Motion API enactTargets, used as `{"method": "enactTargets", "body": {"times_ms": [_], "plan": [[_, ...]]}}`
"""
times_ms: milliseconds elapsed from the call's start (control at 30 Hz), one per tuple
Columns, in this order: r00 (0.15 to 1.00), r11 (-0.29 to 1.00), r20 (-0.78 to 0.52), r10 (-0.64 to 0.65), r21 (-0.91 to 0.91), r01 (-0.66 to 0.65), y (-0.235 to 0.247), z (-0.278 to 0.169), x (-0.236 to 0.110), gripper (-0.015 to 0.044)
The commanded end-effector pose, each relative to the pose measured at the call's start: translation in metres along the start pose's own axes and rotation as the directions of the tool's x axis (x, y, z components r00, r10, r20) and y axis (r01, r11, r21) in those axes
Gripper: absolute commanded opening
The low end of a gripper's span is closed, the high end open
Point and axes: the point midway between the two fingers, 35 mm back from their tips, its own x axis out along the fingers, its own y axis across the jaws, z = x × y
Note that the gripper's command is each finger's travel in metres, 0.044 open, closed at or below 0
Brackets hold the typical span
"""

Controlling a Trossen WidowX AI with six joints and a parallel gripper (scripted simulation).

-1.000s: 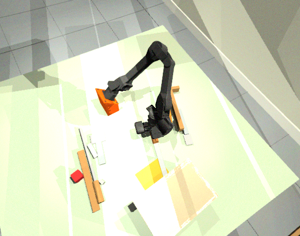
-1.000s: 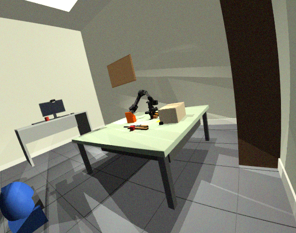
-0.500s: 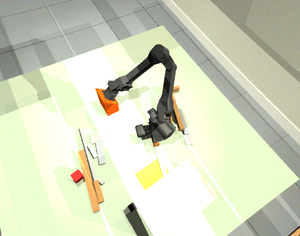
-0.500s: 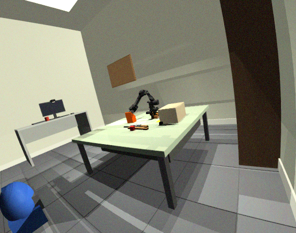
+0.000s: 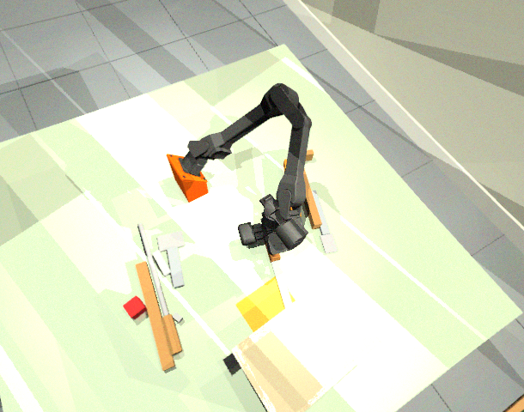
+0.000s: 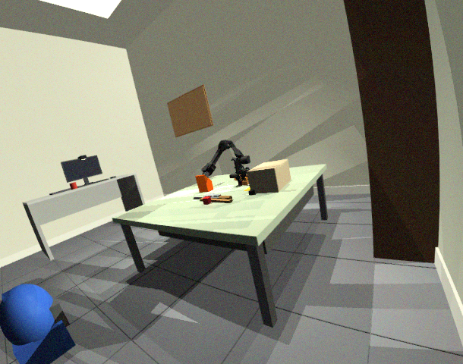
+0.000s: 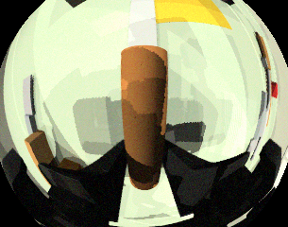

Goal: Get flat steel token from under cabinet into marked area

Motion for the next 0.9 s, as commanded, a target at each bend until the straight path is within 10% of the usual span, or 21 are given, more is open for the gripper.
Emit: {"method": "enactTargets", "body": {"times_ms": [0,867], "plan": [[1.000,1.000,0.000,0.001,-0.003,-0.001,0.001,0.006,0.000,0.0000],[1.000,1.000,0.002,0.001,-0.004,-0.001,0.001,0.036,-0.001,0.0000]]}}
